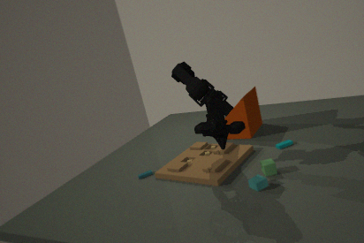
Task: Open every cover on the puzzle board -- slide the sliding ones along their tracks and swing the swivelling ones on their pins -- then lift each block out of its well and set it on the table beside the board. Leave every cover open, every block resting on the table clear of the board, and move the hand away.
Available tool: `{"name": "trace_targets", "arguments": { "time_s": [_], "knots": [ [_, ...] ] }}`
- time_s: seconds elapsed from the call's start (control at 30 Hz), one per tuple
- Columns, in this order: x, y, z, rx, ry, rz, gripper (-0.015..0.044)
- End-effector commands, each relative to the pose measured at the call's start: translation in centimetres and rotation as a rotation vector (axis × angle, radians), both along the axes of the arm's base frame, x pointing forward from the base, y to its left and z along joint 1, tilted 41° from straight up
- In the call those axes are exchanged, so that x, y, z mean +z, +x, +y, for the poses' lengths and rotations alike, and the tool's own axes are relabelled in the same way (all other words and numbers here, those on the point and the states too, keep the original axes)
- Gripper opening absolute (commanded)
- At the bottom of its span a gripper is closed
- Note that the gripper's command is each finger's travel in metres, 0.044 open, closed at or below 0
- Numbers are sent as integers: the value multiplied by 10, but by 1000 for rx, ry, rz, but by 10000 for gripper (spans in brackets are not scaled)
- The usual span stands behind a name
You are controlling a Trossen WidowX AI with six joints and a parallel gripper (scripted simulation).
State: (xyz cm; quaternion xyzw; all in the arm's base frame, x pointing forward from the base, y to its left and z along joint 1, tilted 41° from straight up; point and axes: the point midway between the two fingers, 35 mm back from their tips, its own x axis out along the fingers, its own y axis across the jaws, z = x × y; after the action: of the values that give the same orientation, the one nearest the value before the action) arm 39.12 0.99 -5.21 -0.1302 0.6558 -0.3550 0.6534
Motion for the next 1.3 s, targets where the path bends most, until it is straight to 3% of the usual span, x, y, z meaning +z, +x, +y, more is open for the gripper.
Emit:
{"name": "trace_targets", "arguments": {
  "time_s": [0.0,1.27],
  "knots": [
    [-3,0,-2,-3,0,-3,0],
    [-31,-4,-26,-3,-1,-3,0]
  ]
}}
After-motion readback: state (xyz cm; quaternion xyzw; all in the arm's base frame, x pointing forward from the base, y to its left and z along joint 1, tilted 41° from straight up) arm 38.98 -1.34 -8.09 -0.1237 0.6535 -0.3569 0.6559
